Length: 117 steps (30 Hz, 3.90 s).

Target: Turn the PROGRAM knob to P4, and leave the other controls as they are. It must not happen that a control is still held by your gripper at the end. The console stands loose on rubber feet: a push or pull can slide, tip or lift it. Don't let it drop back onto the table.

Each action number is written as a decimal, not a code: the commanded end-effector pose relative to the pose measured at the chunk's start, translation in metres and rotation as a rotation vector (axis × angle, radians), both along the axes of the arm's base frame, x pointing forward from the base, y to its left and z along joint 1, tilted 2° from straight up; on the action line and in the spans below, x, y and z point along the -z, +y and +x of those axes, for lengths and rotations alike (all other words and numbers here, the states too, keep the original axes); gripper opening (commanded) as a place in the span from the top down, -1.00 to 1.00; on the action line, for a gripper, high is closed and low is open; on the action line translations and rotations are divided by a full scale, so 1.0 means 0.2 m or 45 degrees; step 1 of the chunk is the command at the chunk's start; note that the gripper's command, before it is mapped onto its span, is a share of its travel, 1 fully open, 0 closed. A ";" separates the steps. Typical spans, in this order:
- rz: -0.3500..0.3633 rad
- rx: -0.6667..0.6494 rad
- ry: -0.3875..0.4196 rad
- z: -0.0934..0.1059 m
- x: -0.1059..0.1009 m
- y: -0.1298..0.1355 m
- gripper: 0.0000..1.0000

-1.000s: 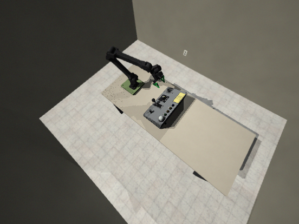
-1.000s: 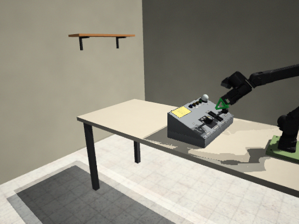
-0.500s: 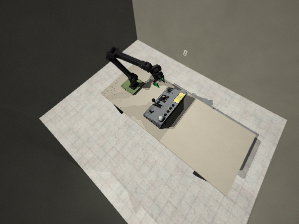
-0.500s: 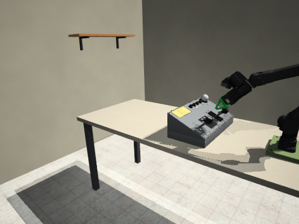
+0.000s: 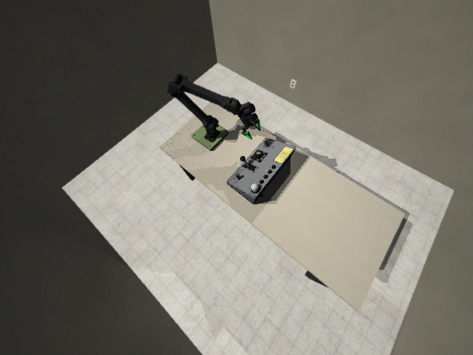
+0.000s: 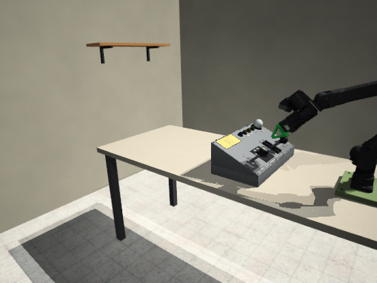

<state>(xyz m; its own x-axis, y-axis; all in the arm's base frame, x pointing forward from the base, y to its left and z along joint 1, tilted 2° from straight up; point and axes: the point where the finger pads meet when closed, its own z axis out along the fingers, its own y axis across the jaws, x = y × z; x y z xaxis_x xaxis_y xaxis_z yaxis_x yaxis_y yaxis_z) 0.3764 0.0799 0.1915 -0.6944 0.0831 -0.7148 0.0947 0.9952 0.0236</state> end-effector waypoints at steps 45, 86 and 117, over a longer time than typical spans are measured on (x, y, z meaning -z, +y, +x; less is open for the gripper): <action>-0.013 -0.003 -0.035 0.16 -0.15 -0.67 -1.00; -0.037 -0.023 -0.063 -0.02 -0.11 -1.21 -1.00; -0.037 -0.023 -0.063 -0.02 -0.11 -1.21 -1.00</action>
<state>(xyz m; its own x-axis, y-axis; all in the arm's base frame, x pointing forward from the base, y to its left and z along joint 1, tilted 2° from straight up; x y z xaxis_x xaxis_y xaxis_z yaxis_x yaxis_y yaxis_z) 0.3550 -0.1558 0.1878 -0.6924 0.0875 -0.7162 0.0953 0.9950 0.0295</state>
